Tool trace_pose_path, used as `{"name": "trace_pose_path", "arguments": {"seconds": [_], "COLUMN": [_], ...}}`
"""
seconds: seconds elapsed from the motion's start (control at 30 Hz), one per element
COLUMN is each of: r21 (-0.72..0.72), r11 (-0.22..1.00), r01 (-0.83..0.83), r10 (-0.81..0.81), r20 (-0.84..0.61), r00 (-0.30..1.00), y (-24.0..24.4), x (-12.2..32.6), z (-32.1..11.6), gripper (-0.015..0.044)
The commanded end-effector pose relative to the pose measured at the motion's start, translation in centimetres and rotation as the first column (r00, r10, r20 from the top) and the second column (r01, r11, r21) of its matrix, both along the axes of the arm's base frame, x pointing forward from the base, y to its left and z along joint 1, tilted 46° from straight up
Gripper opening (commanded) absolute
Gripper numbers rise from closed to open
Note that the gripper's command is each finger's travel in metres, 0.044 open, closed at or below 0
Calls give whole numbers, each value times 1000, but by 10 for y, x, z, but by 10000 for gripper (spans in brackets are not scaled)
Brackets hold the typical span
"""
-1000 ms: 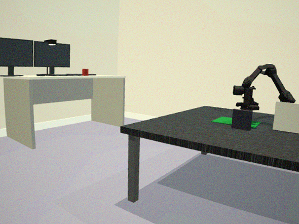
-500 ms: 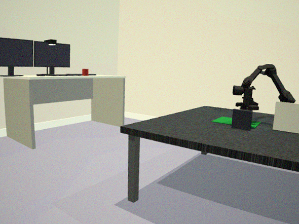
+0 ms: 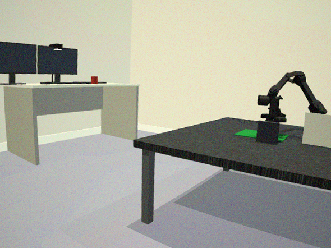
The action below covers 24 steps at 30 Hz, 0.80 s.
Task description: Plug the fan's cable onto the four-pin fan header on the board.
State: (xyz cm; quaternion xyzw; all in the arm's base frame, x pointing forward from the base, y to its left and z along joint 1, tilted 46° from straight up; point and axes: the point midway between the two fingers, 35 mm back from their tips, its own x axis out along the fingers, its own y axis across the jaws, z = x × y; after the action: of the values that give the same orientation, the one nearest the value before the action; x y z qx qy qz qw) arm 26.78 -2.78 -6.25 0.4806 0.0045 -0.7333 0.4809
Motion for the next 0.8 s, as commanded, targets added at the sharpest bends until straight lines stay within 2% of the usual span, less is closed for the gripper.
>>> {"name": "trace_pose_path", "arguments": {"seconds": [0.0,0.77], "r21": [-5,-6], "r11": [1000,1000], "r01": [-6,-6], "r10": [6,6], "r20": [-6,-7], "r00": [1000,1000], "y": [-1,-4], "x": [-2,-3], "z": [-1,-3], "gripper": [0,0]}}
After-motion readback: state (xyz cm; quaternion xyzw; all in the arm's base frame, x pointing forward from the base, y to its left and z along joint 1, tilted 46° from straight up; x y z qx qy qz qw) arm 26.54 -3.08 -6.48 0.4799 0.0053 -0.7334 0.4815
